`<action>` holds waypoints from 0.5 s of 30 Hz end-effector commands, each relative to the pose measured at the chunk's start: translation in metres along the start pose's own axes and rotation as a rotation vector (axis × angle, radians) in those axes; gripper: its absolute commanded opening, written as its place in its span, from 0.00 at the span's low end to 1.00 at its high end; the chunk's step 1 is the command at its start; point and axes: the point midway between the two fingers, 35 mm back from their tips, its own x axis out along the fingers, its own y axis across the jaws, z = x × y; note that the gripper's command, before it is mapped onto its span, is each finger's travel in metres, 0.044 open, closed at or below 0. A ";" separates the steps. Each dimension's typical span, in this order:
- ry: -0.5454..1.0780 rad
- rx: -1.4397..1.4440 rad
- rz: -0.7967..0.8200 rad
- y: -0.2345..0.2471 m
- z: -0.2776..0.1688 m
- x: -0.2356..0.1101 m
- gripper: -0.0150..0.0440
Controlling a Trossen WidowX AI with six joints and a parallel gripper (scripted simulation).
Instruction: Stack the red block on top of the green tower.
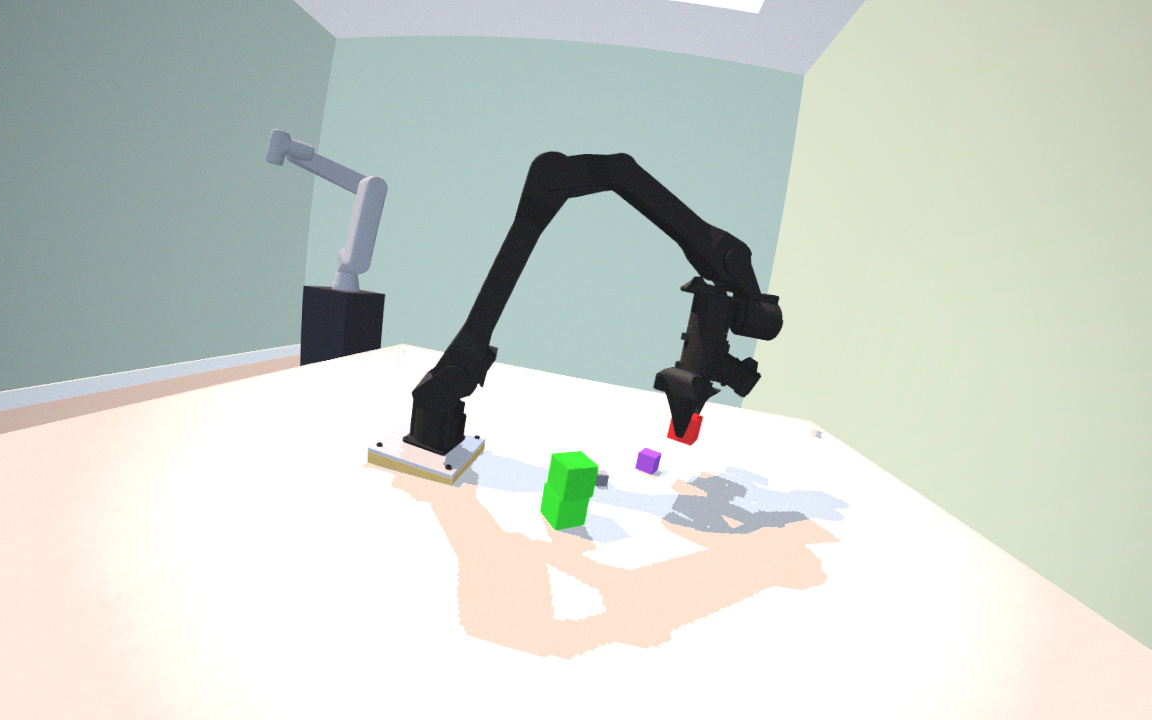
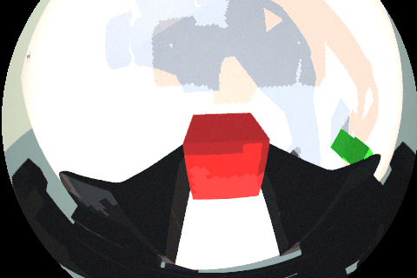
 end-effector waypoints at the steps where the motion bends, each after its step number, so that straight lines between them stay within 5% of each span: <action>1: -0.006 0.003 0.002 0.000 0.001 -0.018 0.25; 15: -0.006 0.003 0.002 0.000 0.000 -0.053 0.25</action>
